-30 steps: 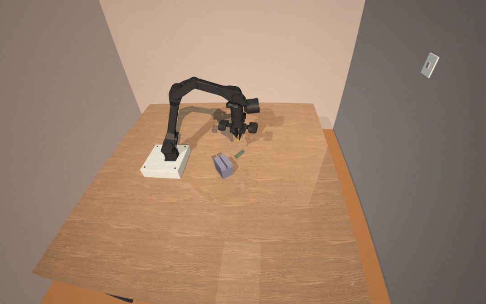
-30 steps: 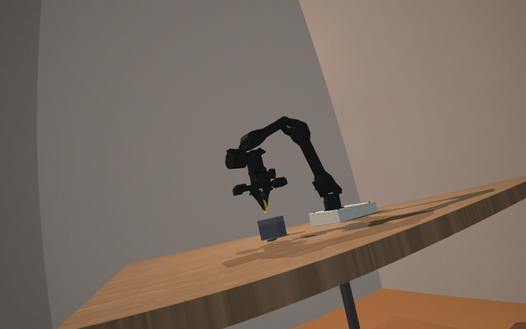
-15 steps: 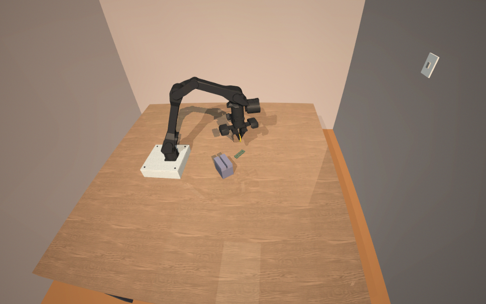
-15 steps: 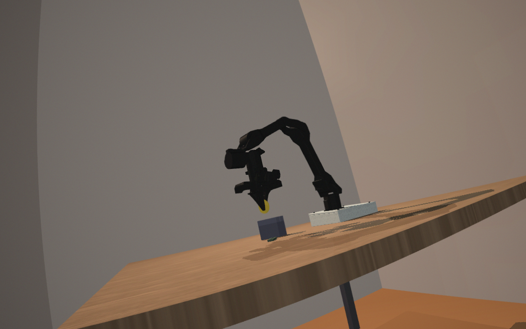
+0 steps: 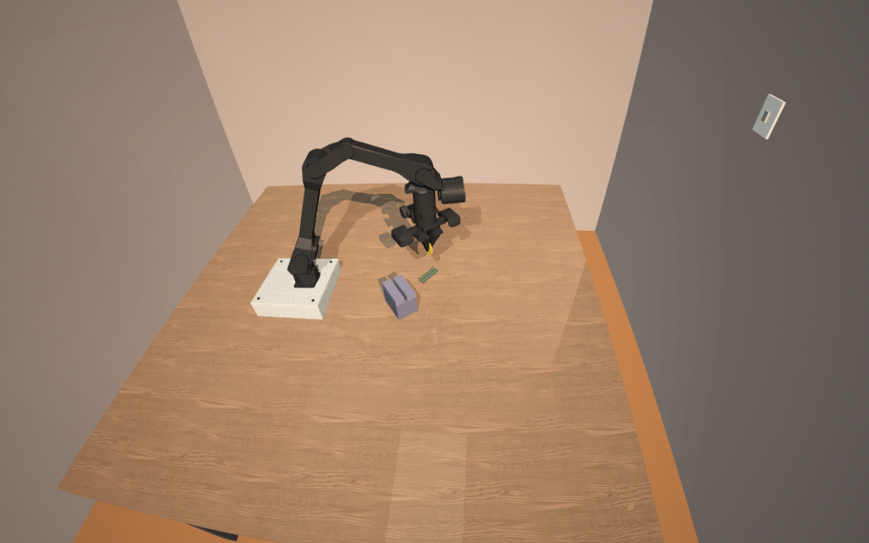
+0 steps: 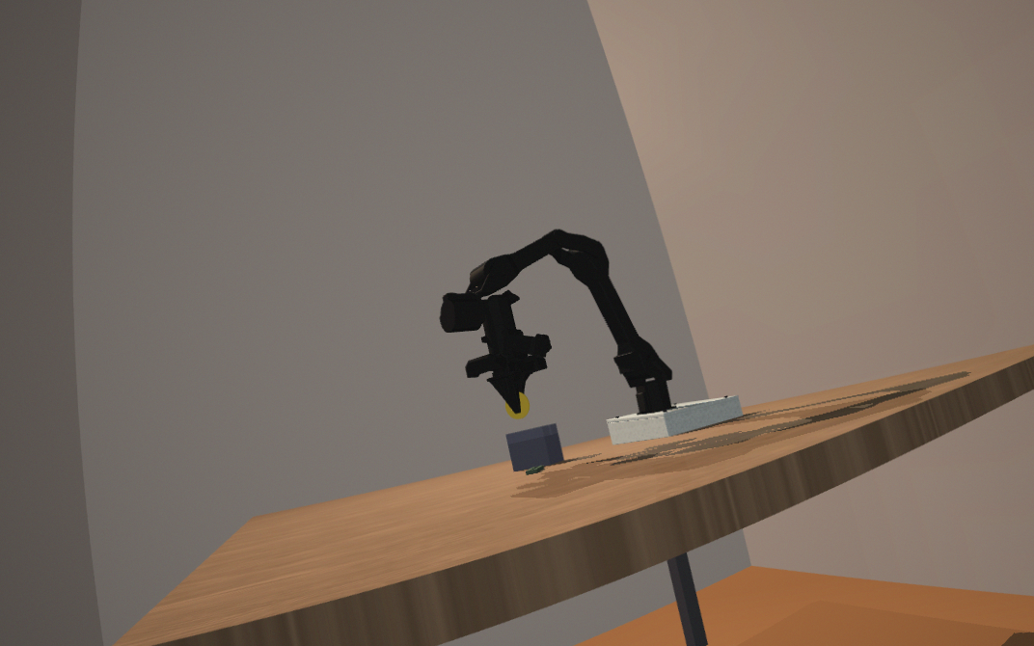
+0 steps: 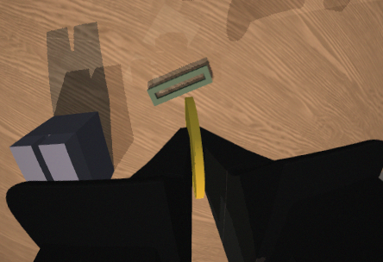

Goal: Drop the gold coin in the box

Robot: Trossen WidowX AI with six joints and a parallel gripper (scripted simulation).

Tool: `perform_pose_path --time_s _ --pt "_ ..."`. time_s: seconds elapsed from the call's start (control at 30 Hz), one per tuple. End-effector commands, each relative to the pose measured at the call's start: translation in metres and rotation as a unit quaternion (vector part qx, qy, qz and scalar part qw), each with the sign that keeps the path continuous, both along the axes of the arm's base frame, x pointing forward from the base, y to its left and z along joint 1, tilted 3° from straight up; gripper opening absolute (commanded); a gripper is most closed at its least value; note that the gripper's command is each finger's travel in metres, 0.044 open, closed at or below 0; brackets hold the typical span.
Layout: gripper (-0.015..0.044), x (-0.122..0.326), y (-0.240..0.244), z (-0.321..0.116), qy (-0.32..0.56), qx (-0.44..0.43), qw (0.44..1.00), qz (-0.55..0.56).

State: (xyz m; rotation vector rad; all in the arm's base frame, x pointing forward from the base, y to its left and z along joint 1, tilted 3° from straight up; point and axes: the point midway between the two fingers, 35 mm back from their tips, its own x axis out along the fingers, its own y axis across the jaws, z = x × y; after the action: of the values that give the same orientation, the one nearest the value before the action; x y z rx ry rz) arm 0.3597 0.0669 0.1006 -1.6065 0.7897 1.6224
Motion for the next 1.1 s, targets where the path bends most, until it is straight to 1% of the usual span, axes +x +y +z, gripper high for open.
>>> perform_pose_path --time_s 0.0,1.07 --pt "0.0 -0.003 -0.011 0.0 -0.001 -0.002 1.0 0.0" --pt "0.0 -0.042 -0.084 -0.004 0.001 -0.006 1.0 -0.001"
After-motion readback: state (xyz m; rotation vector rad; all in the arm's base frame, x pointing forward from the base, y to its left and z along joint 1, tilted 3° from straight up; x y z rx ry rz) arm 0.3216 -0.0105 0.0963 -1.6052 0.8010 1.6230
